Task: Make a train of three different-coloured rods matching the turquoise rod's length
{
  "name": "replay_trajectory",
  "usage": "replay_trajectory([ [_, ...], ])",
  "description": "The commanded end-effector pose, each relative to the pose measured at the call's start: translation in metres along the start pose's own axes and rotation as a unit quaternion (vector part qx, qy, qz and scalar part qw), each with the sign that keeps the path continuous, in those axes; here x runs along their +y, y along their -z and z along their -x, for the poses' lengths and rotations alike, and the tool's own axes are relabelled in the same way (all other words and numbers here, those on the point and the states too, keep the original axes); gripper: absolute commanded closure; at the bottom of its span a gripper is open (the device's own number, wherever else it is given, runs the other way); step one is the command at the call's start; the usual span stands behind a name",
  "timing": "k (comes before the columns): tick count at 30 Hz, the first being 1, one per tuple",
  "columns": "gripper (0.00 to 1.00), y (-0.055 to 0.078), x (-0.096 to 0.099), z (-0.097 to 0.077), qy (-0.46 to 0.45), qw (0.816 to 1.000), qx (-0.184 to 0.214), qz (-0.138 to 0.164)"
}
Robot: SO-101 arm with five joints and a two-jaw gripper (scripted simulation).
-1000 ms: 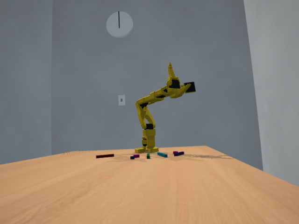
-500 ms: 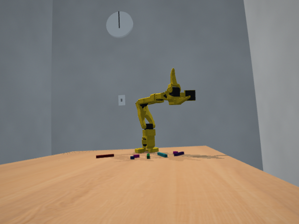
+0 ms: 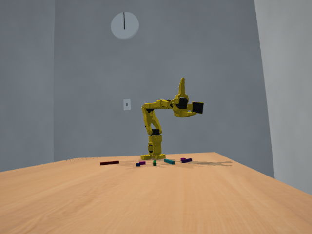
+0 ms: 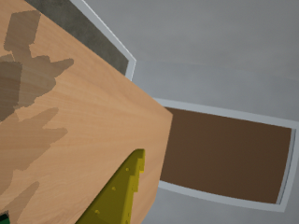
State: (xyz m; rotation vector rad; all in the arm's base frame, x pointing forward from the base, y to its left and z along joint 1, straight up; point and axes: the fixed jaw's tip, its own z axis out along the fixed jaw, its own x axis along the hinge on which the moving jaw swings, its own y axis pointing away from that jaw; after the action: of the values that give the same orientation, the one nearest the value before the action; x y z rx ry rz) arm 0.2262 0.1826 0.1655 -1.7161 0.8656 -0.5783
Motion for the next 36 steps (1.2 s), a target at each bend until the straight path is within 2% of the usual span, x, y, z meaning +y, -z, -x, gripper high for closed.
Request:
replay_trajectory([
  [1, 0.00, 0.008, -0.017, -0.003, 0.002, 1.000, 0.005, -0.028],
  [6, 0.00, 0.009, -0.012, -0.005, 0.003, 1.000, 0.009, -0.015],
  [7, 0.00, 0.003, 0.009, -0.004, 0.000, 1.000, 0.007, 0.028],
  [21, 0.00, 0.010, 0.027, -0.012, -0.016, 0.996, 0.023, 0.084],
  [23, 0.00, 0.010, 0.027, -0.012, -0.016, 0.996, 0.023, 0.084],
  [24, 0.00, 0.007, 0.047, -0.012, -0.011, 0.992, 0.022, 0.124],
  [36, 0.00, 0.015, 0.051, -0.017, -0.008, 0.988, 0.031, 0.152],
])
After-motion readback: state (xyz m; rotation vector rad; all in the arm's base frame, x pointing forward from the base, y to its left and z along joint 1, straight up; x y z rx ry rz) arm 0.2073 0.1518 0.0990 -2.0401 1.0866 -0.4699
